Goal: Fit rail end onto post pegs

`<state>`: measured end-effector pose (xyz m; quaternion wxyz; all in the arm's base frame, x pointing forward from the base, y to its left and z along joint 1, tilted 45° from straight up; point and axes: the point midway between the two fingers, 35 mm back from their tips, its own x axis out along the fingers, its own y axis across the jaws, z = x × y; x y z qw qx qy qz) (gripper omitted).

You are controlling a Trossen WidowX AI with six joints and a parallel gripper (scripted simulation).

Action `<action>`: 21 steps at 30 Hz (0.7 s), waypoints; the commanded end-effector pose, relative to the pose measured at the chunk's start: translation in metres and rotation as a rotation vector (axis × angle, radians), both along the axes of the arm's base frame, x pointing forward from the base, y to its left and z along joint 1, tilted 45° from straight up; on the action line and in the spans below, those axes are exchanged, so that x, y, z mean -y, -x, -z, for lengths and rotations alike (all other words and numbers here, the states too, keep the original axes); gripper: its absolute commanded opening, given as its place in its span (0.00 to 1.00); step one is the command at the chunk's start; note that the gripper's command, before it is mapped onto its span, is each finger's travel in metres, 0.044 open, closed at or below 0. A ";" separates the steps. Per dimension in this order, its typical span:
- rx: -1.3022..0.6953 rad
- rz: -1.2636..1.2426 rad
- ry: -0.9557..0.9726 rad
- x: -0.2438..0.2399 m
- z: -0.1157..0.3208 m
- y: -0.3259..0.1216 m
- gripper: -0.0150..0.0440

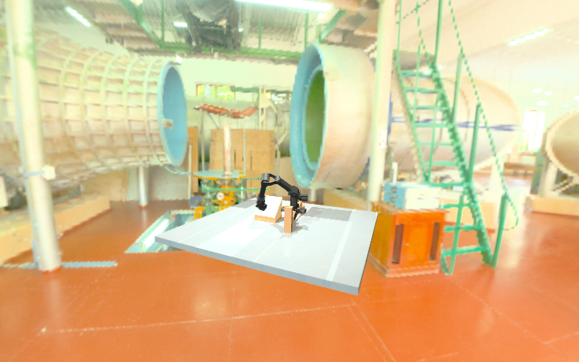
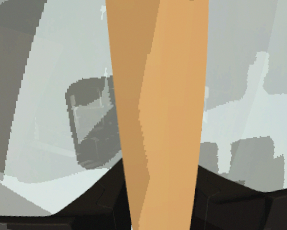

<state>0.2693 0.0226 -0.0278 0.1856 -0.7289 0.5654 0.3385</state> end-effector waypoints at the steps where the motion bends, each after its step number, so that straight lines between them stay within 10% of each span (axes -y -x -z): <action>1: 0.003 -0.009 -0.004 -0.005 -0.003 -0.001 0.25; 21: 0.003 -0.009 -0.004 -0.013 -0.010 -0.002 0.25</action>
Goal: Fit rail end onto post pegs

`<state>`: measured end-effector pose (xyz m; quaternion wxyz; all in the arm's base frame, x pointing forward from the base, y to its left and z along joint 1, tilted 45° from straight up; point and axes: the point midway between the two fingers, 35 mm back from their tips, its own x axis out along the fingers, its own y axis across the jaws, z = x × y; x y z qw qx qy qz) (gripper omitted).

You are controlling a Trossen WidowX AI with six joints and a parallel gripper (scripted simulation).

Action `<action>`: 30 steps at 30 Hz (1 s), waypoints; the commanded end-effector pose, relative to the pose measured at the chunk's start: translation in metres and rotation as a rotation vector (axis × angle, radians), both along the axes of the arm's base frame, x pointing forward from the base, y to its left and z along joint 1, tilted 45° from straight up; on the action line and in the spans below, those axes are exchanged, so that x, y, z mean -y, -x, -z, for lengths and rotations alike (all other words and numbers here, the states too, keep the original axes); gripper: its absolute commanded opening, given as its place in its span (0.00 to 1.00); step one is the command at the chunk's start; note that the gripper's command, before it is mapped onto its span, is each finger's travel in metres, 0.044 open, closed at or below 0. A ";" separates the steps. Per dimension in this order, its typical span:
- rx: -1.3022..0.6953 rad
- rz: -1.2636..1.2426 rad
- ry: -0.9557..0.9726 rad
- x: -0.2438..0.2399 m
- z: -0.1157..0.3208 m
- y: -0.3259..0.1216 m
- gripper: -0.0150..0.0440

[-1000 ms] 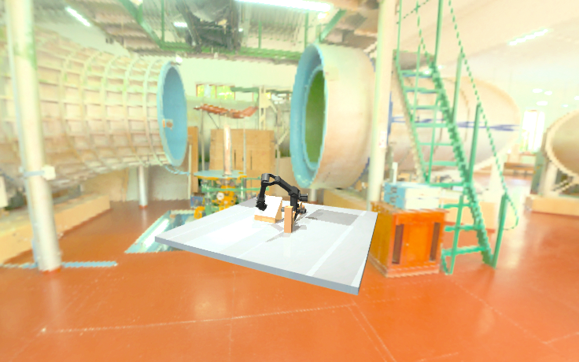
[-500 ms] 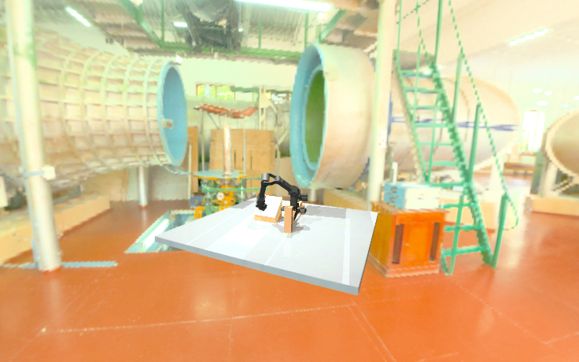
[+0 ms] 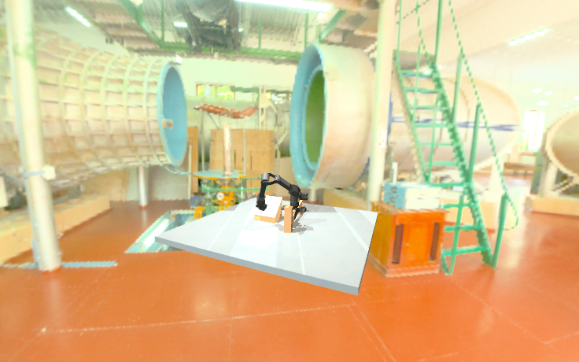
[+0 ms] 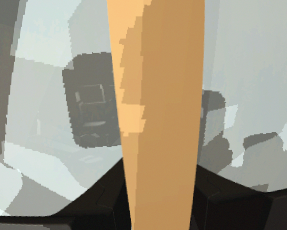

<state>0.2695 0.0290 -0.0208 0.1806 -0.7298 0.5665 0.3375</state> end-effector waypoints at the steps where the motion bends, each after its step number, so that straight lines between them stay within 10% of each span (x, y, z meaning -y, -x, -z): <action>1: 0.007 -0.007 -0.014 -0.007 -0.003 -0.002 0.25; 30: 0.006 -0.007 -0.014 -0.017 -0.013 -0.001 0.25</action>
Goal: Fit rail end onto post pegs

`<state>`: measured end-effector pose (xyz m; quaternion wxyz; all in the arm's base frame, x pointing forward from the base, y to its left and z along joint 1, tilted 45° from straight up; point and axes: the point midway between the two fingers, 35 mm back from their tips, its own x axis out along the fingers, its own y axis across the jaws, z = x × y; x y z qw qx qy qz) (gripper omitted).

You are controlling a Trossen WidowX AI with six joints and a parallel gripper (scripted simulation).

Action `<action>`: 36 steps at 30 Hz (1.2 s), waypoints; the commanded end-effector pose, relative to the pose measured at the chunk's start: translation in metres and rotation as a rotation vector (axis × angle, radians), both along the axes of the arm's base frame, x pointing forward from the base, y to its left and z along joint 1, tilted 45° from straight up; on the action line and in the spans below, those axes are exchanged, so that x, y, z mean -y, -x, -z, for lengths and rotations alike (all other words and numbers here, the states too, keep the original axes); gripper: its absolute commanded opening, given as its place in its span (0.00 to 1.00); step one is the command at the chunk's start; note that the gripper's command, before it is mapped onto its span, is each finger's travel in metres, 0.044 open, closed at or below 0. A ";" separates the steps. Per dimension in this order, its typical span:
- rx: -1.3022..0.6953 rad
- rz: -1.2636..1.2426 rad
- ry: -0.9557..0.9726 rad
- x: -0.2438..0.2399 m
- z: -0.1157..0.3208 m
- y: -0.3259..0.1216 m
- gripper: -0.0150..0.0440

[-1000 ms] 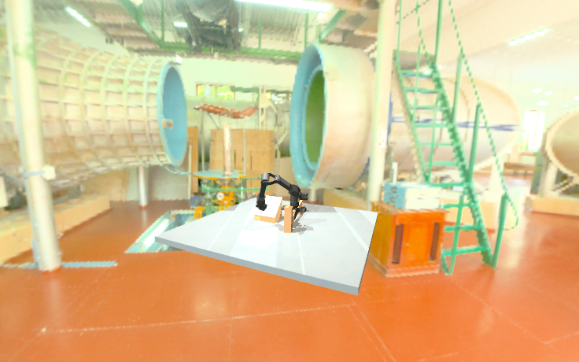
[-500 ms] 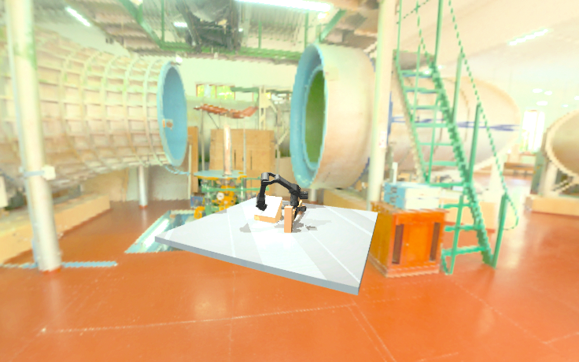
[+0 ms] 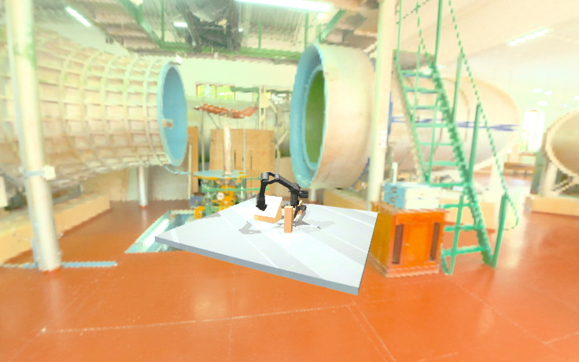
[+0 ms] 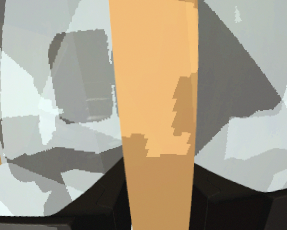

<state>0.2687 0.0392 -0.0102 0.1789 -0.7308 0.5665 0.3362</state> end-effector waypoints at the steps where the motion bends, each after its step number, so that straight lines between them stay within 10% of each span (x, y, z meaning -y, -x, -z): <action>1: 0.006 -0.005 -0.019 -0.007 -0.003 -0.001 0.25; 36: 0.006 -0.005 -0.019 -0.009 -0.006 0.000 0.25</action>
